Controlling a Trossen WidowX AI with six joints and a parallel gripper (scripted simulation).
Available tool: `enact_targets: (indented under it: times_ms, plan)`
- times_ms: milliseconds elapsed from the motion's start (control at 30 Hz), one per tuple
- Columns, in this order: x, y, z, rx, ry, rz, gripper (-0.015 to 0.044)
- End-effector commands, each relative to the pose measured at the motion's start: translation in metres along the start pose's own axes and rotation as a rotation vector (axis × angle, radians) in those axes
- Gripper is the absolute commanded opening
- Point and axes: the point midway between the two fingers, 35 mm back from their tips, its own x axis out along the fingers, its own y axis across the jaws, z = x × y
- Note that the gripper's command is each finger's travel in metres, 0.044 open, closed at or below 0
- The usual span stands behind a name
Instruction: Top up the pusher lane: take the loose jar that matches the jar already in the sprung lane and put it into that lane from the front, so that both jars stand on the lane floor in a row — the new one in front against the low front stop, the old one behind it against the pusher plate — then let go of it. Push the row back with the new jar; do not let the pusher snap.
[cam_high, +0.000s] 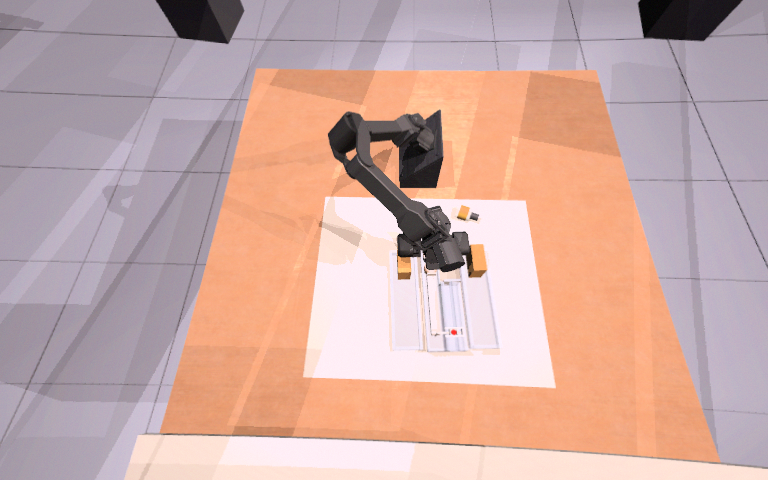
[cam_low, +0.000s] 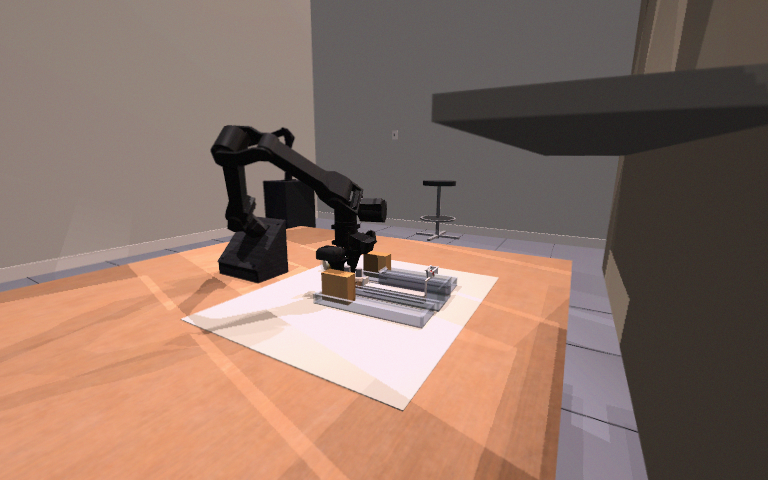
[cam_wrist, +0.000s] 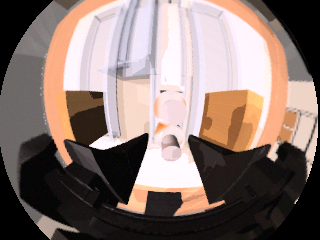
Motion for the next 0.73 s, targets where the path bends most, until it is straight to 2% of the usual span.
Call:
enact_targets:
  times_ms: [0,333,700]
  plan:
    - [-0.01,0.0,0.001,0.004,-0.004,0.001,0.0271]
    - [-0.019,0.001,-0.002,0.004,-0.004,0.002,0.0271]
    - [-0.02,0.002,-0.036,0.002,-0.003,0.002,0.0271]
